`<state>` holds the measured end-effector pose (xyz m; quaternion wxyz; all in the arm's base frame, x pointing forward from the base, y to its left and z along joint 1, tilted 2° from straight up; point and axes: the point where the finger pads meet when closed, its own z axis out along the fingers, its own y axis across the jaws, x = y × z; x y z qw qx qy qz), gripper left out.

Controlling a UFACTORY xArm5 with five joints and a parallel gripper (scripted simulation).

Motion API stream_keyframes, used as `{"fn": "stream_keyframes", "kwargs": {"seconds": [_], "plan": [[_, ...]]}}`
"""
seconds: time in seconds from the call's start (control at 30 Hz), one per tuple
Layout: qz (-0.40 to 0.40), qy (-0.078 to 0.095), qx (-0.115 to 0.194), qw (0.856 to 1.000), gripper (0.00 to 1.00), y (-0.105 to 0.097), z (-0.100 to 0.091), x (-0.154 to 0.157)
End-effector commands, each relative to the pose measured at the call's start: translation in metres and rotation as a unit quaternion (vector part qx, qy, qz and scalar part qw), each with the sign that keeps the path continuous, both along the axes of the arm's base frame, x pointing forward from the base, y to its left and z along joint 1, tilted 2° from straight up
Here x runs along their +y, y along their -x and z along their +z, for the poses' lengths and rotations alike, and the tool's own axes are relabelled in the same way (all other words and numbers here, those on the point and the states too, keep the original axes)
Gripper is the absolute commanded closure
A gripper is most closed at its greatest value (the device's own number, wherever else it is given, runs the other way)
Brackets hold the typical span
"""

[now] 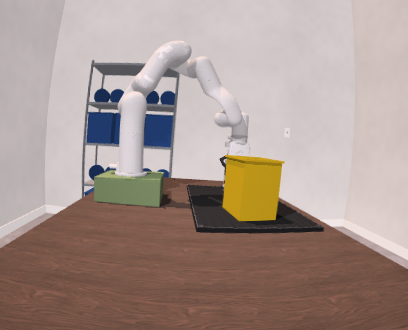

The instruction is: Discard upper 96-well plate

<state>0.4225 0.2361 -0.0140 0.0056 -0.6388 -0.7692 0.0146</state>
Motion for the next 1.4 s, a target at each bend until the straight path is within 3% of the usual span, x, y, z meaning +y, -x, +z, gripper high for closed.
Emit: {"fn": "stream_keyframes", "kwargs": {"seconds": [0.0, 1.37], "plan": [[0.0, -0.001, -0.002, 1.0, 0.0, -0.001, -0.005, 0.001], [0.0, -0.001, -0.002, 1.0, 0.0, -0.001, -0.022, 0.001]]}}
